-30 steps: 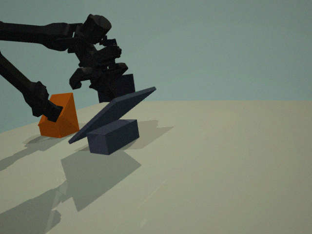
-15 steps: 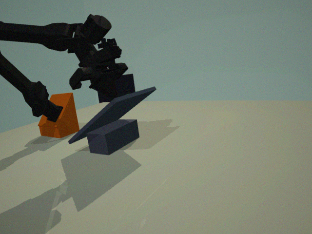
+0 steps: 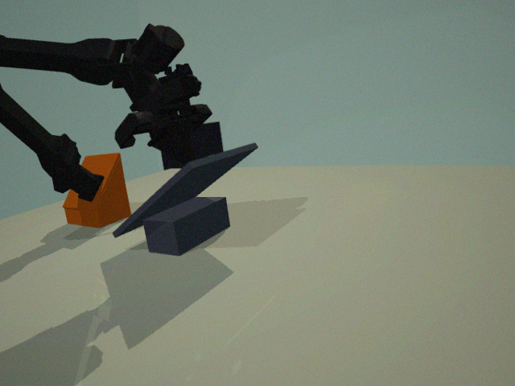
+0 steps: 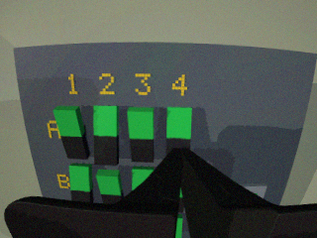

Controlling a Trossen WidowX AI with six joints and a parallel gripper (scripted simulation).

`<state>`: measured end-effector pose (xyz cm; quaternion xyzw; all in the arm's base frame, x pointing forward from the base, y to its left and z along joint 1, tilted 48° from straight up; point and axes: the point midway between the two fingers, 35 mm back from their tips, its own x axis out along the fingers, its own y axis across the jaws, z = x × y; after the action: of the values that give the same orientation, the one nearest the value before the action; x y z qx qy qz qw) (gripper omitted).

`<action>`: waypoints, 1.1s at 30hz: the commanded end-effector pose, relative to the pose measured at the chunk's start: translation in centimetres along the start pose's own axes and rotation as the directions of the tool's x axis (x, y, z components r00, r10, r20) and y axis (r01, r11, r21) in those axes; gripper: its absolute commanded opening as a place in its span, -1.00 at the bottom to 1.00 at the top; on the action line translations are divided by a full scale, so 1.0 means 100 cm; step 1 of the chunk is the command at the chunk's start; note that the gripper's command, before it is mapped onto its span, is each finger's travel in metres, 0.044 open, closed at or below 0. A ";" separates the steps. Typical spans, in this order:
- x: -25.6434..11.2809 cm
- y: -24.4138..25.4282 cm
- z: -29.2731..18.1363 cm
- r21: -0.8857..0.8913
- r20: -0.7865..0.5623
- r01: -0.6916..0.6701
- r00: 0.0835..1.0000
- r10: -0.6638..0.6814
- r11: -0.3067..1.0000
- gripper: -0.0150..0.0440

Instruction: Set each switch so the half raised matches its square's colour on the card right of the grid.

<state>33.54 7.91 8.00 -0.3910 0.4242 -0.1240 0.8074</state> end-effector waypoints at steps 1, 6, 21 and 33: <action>0.001 0.001 -0.001 -0.006 -0.003 -0.003 1.000 0.003 1.000 -0.49; 0.002 0.001 -0.001 -0.006 -0.003 -0.003 1.000 0.003 1.000 -0.49; 0.004 0.001 -0.001 -0.006 -0.003 -0.003 1.000 0.003 1.000 -0.49; 0.006 0.001 -0.001 -0.006 -0.003 -0.003 1.000 0.003 1.000 -0.49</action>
<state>33.78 7.67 7.73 -0.3913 0.4244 -0.1239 0.8071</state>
